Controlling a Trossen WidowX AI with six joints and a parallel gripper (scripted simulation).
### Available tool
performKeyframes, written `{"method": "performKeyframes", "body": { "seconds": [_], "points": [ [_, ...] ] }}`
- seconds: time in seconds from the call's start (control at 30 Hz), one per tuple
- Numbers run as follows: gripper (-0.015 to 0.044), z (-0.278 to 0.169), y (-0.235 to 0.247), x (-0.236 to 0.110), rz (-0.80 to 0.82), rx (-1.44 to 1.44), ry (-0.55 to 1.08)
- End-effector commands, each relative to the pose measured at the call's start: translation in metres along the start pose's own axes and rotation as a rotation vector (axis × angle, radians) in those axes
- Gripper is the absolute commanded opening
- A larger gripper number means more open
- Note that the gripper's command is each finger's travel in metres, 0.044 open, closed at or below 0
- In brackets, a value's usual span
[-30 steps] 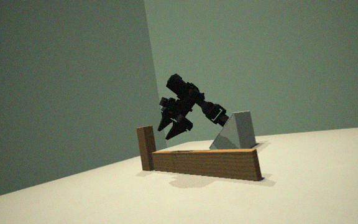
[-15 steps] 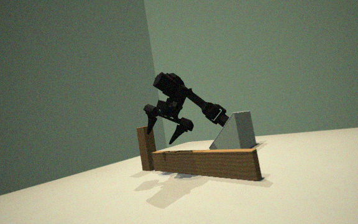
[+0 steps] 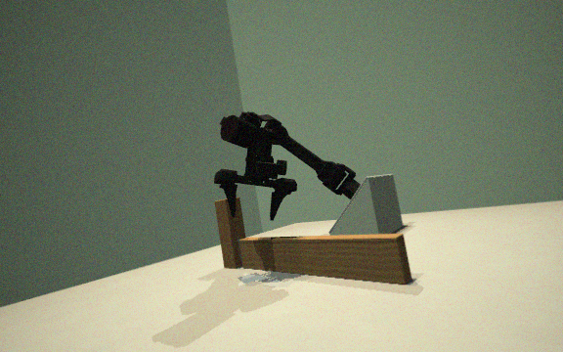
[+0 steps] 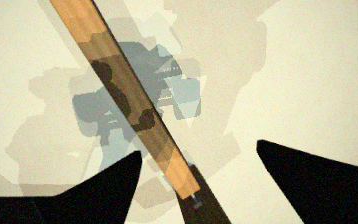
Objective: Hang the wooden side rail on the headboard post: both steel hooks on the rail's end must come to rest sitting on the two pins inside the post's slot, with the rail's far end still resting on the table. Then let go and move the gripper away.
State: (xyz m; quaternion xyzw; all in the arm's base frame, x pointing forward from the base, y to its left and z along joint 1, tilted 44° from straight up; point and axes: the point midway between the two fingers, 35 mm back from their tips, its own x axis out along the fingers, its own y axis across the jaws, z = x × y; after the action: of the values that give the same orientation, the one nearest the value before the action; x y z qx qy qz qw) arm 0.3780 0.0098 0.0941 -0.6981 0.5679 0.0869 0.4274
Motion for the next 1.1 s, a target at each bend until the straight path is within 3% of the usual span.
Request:
{"method": "performKeyframes", "body": {
  "seconds": [0.0,0.37,0.53,1.07],
  "points": [
    [0.044,-0.029,0.008,-0.019,0.253,-0.365,-0.059],
    [0.044,-0.029,0.008,-0.019,0.253,-0.365,-0.059],
    [0.044,-0.029,0.016,0.013,0.252,-0.365,-0.058],
    [0.044,-0.028,0.022,0.038,0.252,-0.365,-0.057]
  ]
}}
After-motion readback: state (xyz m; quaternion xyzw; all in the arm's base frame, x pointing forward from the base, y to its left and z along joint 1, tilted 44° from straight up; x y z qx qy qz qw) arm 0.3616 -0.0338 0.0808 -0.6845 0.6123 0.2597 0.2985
